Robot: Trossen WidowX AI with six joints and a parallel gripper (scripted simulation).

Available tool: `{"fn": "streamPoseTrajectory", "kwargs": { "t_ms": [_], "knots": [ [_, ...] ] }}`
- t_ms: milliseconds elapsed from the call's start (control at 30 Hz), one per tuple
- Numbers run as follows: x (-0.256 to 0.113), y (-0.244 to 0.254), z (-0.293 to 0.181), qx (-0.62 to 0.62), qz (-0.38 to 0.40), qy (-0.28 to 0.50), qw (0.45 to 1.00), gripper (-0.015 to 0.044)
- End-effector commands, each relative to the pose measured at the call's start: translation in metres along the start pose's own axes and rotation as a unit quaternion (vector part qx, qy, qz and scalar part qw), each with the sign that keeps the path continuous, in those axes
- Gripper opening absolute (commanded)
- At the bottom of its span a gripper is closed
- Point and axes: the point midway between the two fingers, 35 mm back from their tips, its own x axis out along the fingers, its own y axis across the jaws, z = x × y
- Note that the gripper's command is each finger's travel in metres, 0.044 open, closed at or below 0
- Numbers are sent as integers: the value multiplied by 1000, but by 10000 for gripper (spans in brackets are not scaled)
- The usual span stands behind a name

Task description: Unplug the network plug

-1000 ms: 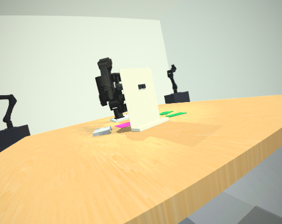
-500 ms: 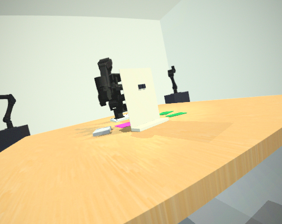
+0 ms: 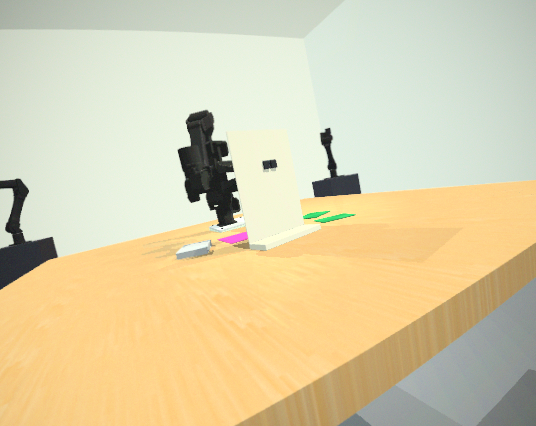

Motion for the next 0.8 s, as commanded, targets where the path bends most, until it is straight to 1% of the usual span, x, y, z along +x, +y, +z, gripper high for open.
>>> {"fn": "streamPoseTrajectory", "kwargs": {
  "t_ms": [0, 767],
  "knots": [
    [-4, 1, -1, -1, 1, 0, 1000, 0],
    [-15, 1, -4, -1, -1, 0, 1000, 0]
  ]
}}
